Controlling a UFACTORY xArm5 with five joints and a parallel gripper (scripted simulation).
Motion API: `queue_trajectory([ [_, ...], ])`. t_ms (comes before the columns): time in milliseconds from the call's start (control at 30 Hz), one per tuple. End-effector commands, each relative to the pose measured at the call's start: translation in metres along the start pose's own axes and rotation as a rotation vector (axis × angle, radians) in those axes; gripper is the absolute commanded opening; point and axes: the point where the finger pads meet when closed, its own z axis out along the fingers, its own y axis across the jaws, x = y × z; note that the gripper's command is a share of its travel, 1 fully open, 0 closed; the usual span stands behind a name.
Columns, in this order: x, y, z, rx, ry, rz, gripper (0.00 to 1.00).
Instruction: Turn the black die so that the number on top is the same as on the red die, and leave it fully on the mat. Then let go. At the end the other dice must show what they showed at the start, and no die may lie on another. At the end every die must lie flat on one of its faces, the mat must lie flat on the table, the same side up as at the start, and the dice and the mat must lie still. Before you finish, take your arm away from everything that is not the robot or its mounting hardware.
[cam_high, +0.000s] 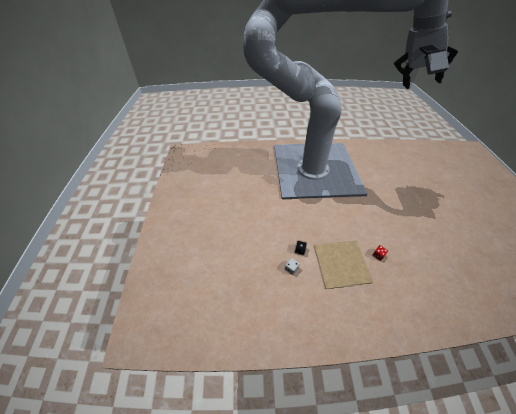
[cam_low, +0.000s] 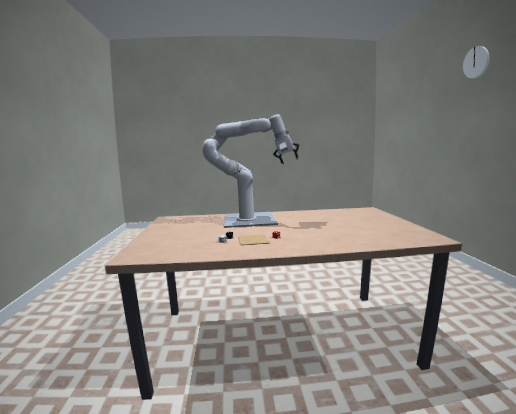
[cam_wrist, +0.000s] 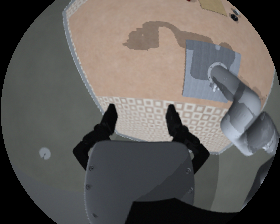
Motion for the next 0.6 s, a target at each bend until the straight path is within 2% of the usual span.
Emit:
queue_trajectory([
  [0,0.000,-0.001,-0.001,0.003,0.000,0.000,1.00],
  [200,0.008,-0.003,0.002,-0.001,0.009,0.043,1.00],
  [500,0.079,-0.016,0.024,-0.030,0.084,0.412,1.00],
  [567,0.085,-0.016,0.025,-0.032,0.090,0.443,1.00],
])
